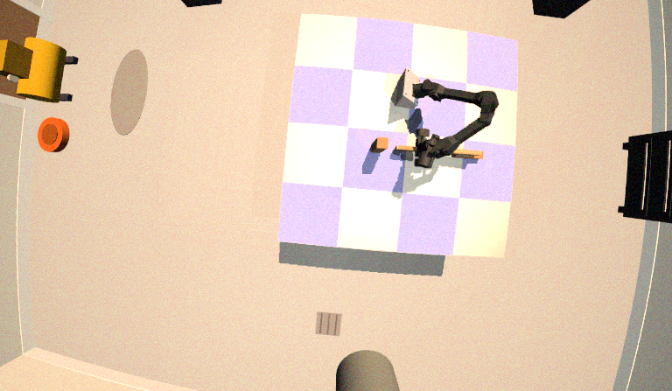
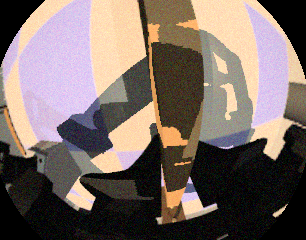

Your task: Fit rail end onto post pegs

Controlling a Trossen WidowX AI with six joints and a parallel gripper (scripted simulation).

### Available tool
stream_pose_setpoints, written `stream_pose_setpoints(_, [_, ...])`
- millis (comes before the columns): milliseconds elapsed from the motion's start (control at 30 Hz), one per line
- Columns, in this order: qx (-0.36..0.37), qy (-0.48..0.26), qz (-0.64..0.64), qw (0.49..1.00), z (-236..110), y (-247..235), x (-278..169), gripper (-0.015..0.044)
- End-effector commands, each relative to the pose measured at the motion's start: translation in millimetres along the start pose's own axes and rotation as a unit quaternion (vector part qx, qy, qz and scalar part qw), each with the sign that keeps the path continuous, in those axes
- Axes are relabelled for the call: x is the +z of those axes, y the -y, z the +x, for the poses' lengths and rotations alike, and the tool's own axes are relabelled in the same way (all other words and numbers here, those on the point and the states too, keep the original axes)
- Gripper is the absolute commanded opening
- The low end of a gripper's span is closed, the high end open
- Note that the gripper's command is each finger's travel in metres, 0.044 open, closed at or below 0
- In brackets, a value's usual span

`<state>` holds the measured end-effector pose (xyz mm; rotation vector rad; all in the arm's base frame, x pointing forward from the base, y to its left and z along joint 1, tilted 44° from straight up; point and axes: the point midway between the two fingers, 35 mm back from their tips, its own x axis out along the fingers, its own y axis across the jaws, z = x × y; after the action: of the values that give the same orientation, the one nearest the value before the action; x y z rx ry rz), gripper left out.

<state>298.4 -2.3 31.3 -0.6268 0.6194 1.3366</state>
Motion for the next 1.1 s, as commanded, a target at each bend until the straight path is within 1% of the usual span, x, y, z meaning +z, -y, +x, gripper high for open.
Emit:
stream_pose_setpoints(0, [-0.008,0.002,-0.002,1.000,-6.0,4.3,-0.3,0.0000])
stream_pose_setpoints(1067, [-0.008,0.002,-0.001,1.000,-22.0,5.0,-0.5,0.0000])
